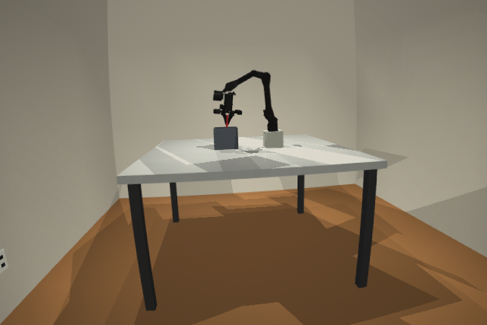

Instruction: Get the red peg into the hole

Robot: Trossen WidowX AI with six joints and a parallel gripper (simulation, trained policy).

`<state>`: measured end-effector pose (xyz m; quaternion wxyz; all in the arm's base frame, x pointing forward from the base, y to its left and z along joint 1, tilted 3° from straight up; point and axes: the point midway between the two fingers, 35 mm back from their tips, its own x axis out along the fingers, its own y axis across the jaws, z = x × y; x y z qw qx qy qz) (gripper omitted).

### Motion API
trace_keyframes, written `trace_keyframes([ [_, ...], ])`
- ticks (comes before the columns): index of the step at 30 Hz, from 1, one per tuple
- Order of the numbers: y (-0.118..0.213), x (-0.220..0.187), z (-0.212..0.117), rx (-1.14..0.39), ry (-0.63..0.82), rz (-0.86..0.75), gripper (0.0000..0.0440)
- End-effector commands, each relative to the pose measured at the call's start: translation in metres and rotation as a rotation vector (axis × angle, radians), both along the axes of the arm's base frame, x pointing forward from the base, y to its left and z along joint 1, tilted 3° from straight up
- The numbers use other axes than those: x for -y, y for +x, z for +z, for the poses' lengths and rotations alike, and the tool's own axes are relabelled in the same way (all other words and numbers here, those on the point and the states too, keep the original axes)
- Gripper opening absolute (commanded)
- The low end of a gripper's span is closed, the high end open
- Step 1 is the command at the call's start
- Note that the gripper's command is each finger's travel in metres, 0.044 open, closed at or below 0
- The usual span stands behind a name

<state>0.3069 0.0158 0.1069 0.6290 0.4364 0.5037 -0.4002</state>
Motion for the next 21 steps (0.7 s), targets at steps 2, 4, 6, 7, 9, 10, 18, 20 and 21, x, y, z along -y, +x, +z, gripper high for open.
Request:
trace_keyframes([
  [2,0.001,0.005,-0.016,-0.032,0.014,0.011,0.0000],
  [4,0.002,0.006,-0.022,-0.040,0.021,0.013,0.0003],
  [6,0.003,0.007,-0.027,-0.046,0.028,0.015,0.0007],
  [7,0.004,0.007,-0.030,-0.049,0.031,0.016,0.0009],
  [9,0.005,0.008,-0.034,-0.052,0.036,0.019,0.0010],
  [10,0.006,0.009,-0.037,-0.053,0.038,0.020,0.0009],
  [18,0.013,0.015,-0.052,-0.054,0.046,0.035,0.0000],
  [20,0.013,0.016,-0.056,-0.057,0.047,0.039,0.0000],
  [21,0.014,0.016,-0.059,-0.058,0.048,0.041,0.0000],
])
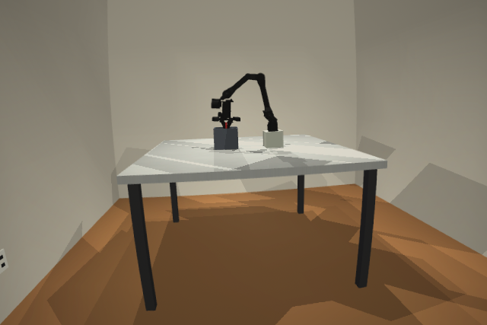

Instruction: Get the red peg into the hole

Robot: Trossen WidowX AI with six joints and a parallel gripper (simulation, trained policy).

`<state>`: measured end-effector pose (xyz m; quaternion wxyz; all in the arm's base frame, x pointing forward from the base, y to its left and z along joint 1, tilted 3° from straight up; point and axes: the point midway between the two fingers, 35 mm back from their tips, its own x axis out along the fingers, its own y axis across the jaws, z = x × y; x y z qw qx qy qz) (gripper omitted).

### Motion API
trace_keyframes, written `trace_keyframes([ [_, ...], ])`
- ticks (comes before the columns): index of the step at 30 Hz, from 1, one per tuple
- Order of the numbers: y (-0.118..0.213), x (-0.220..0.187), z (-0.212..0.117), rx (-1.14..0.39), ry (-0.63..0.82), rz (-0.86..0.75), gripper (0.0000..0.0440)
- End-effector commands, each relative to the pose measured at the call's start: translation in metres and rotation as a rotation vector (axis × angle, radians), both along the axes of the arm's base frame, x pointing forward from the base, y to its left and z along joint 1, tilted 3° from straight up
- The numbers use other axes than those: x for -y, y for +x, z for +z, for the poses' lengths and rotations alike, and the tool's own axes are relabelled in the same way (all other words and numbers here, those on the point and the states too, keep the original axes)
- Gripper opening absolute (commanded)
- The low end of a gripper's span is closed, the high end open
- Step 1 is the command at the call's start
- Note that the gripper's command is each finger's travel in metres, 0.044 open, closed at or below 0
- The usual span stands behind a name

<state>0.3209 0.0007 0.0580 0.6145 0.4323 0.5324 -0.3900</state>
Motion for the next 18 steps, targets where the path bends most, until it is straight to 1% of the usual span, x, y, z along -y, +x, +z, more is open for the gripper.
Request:
trace_keyframes([
  [1,0.000,0.001,-0.012,-0.015,0.008,0.014,0.0000],
  [13,0.005,0.006,-0.036,-0.038,-0.009,0.050,0.0005],
  [15,0.005,0.007,-0.038,-0.046,-0.014,0.055,0.0025],
  [18,0.005,0.007,-0.043,-0.058,-0.019,0.064,0.0074],
])
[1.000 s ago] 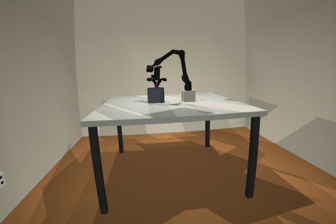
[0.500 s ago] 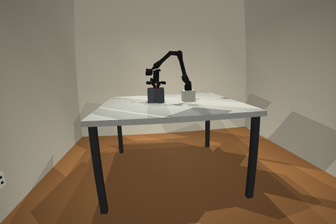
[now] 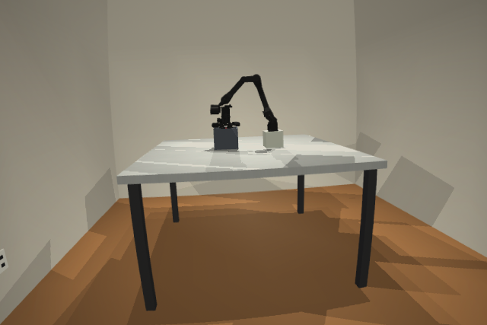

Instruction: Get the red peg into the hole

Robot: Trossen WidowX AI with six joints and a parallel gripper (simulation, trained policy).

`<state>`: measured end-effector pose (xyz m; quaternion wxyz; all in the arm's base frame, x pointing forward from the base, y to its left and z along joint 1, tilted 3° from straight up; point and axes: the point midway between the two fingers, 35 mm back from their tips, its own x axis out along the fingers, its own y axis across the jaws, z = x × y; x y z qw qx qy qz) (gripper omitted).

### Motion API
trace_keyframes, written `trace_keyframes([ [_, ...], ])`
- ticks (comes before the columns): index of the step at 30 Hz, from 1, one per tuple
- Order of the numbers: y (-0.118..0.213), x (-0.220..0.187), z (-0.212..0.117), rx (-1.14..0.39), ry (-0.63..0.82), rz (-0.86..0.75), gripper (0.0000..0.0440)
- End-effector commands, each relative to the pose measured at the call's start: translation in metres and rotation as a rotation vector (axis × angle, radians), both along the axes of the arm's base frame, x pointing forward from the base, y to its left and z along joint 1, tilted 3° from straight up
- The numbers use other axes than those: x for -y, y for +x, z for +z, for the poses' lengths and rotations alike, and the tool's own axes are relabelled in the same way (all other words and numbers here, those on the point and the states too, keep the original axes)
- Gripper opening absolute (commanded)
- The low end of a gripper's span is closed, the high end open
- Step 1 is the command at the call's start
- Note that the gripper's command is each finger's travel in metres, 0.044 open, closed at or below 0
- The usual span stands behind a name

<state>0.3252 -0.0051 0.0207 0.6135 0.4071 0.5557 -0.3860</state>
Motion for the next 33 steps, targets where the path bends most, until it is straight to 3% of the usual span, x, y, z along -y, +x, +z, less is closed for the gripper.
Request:
trace_keyframes([
  [1,0.001,0.002,-0.007,-0.016,-0.012,0.016,0.0091],
  [3,0.000,0.001,-0.010,-0.026,-0.010,0.018,0.0116],
  [7,-0.001,-0.006,-0.009,-0.045,0.036,0.008,0.0114],
  [11,0.004,-0.004,-0.002,-0.056,0.072,-0.002,0.0152],
  [33,0.017,0.007,0.021,-0.100,0.260,-0.059,0.0205],
])
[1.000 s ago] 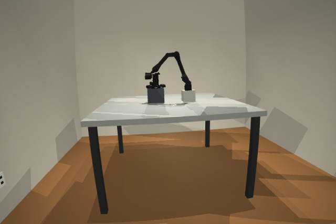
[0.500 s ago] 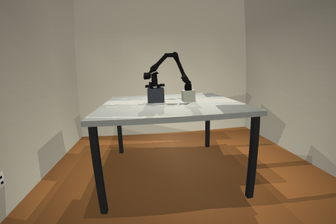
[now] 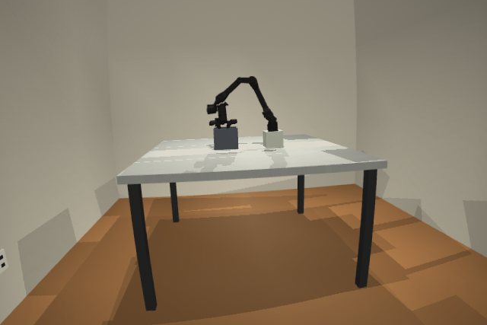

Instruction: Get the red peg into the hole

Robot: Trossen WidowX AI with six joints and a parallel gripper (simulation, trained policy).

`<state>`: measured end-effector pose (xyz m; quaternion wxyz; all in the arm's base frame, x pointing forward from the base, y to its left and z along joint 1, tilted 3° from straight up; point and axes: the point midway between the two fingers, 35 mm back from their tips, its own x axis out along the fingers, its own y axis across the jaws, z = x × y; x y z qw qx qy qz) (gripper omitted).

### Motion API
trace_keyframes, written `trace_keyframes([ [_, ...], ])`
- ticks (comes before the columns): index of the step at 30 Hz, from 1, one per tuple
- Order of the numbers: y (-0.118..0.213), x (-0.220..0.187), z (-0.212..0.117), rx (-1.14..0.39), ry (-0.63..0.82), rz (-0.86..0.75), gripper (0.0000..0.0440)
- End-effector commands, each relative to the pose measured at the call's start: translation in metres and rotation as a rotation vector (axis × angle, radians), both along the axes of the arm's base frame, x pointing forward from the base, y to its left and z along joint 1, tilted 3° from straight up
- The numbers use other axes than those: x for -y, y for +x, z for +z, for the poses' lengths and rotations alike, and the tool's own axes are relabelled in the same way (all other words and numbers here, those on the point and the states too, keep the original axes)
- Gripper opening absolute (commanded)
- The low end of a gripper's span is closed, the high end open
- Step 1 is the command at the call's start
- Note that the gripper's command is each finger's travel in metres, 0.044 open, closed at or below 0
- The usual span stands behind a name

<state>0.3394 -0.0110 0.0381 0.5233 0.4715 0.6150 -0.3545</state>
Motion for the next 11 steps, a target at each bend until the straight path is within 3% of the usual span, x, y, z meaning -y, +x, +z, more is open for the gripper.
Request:
trace_keyframes([
  [1,0.003,0.002,0.004,-0.003,0.032,-0.009,0.0208],
  [11,0.007,0.008,0.016,-0.004,0.075,-0.044,0.0241],
])
